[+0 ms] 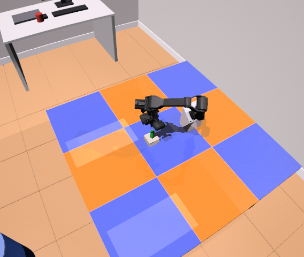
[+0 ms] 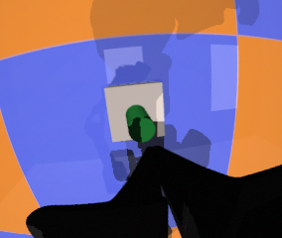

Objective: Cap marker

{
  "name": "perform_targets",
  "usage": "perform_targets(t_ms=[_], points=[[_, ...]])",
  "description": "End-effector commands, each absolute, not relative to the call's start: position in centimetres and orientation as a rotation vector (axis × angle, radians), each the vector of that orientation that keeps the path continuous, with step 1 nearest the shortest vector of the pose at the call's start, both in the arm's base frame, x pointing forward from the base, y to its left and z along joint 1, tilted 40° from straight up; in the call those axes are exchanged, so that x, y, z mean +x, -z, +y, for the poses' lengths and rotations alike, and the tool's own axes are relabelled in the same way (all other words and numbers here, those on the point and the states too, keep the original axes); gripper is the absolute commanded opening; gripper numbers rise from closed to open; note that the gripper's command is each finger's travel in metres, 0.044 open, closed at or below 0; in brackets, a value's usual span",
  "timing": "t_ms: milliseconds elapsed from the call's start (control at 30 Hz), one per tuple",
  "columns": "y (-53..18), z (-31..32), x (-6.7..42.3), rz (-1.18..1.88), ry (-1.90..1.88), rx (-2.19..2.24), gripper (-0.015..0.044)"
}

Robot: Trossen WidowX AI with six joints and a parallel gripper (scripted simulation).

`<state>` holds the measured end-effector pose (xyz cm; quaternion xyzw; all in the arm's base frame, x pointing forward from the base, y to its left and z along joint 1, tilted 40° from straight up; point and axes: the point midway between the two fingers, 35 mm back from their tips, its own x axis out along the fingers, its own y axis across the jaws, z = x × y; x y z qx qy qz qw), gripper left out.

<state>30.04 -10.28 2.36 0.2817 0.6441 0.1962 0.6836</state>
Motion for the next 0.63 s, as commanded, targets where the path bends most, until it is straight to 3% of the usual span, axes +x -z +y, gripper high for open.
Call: perform_targets(t_ms=[0,133,600], points=[[-5.71,-12.80,29.46,1.434,-0.435,0.621,0.0000],[-5.71,-12.80,29.46,1.434,-0.435,0.621,0.0000],[-5.71,-12.80,29.46,1.434,-0.435,0.621,0.0368]])
